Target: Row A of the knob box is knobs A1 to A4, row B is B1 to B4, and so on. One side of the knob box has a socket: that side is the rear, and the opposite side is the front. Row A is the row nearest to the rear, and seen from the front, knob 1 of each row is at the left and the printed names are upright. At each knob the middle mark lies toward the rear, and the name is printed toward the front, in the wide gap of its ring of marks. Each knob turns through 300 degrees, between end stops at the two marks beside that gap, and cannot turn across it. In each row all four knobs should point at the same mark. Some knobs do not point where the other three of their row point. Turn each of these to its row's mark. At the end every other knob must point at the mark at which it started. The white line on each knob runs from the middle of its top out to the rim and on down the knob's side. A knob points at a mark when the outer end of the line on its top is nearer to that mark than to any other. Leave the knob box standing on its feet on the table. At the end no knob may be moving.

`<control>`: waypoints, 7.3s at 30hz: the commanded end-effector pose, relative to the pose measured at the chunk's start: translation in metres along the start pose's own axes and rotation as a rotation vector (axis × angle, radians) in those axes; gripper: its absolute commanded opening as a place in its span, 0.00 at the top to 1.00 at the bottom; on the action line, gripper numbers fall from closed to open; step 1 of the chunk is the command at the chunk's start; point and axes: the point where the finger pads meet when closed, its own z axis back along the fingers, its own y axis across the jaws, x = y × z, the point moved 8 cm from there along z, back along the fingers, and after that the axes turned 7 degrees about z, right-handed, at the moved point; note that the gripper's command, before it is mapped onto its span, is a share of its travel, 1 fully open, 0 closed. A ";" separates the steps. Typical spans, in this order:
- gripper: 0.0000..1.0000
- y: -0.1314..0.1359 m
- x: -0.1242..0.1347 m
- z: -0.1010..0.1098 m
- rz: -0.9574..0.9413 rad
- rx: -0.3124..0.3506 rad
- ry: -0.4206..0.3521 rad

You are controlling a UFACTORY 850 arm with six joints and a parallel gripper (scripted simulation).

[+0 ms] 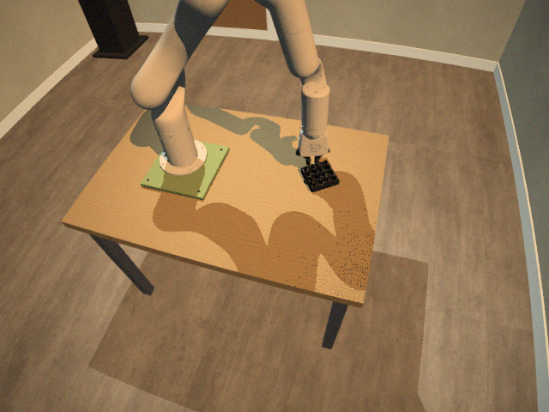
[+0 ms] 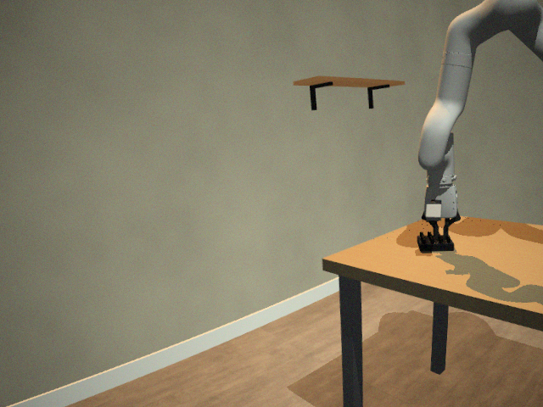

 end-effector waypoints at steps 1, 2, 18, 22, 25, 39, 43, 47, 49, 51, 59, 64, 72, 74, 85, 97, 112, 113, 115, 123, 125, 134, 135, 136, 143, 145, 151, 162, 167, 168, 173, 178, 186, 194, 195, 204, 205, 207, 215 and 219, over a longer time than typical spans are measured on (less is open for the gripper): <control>0.81 0.001 0.000 -0.002 0.000 0.002 -0.001; 0.81 0.001 0.000 -0.003 0.000 0.002 -0.001; 0.81 0.001 0.000 -0.006 0.000 0.002 -0.001; 0.81 0.001 0.000 -0.006 0.000 0.002 -0.001; 0.81 0.001 0.000 -0.006 0.000 0.002 -0.001; 0.81 0.001 0.000 -0.006 0.000 0.002 -0.001; 0.81 0.001 0.000 -0.006 0.000 0.002 -0.001; 0.81 0.001 0.000 -0.006 0.000 0.002 -0.001; 0.81 0.001 0.000 -0.006 0.000 0.002 -0.001; 0.92 0.001 0.000 -0.006 0.000 0.002 -0.001; 0.92 0.001 0.000 -0.006 0.000 0.002 -0.001; 0.92 0.001 0.000 -0.006 0.000 0.002 -0.001; 0.92 0.001 0.000 -0.006 0.000 0.002 -0.001; 0.92 0.001 0.000 -0.006 0.000 0.002 -0.001; 0.92 0.001 0.000 -0.006 -0.003 0.002 -0.001; 0.92 0.001 0.000 -0.006 -0.090 0.002 -0.001; 0.92 0.001 0.000 -0.006 -0.352 0.002 0.000; 0.92 0.001 0.000 -0.006 -0.378 0.002 0.000; 0.92 0.001 0.000 -0.006 -0.430 0.002 0.000; 0.92 0.001 0.000 -0.006 -0.591 0.002 0.000; 0.92 0.001 0.000 -0.006 -0.643 0.002 0.000; 0.92 0.001 0.000 -0.006 -0.813 0.002 0.000; 0.92 0.001 0.000 -0.006 -0.834 0.002 0.000; 0.92 0.001 0.000 -0.006 -0.855 0.002 0.000; 0.92 0.001 0.000 -0.006 -0.970 0.002 0.000; 0.92 0.001 0.000 -0.006 -0.993 0.002 0.000; 0.92 0.001 0.000 -0.006 -1.026 0.002 0.000; 0.92 0.001 0.000 -0.006 -1.047 0.002 0.000; 0.92 0.001 0.000 -0.006 -1.047 0.002 0.000; 0.92 0.001 0.000 -0.006 -1.047 0.002 0.000; 0.81 0.001 0.000 -0.006 -1.047 0.002 0.000; 0.81 0.001 0.000 -0.006 -1.047 0.002 0.000; 0.81 0.001 0.000 -0.006 -1.047 0.002 0.000; 0.81 0.001 0.000 -0.005 -1.047 0.002 0.000; 0.81 0.001 0.000 -0.005 -1.047 0.002 0.000; 0.81 0.001 0.000 0.007 -1.047 0.002 0.000; 0.81 0.001 0.000 0.009 -1.047 0.002 0.000; 0.81 0.001 0.000 0.015 -1.047 0.002 0.000; 0.81 0.001 0.000 0.030 -1.047 0.002 0.000; 0.81 0.001 0.000 0.030 -1.047 0.002 0.000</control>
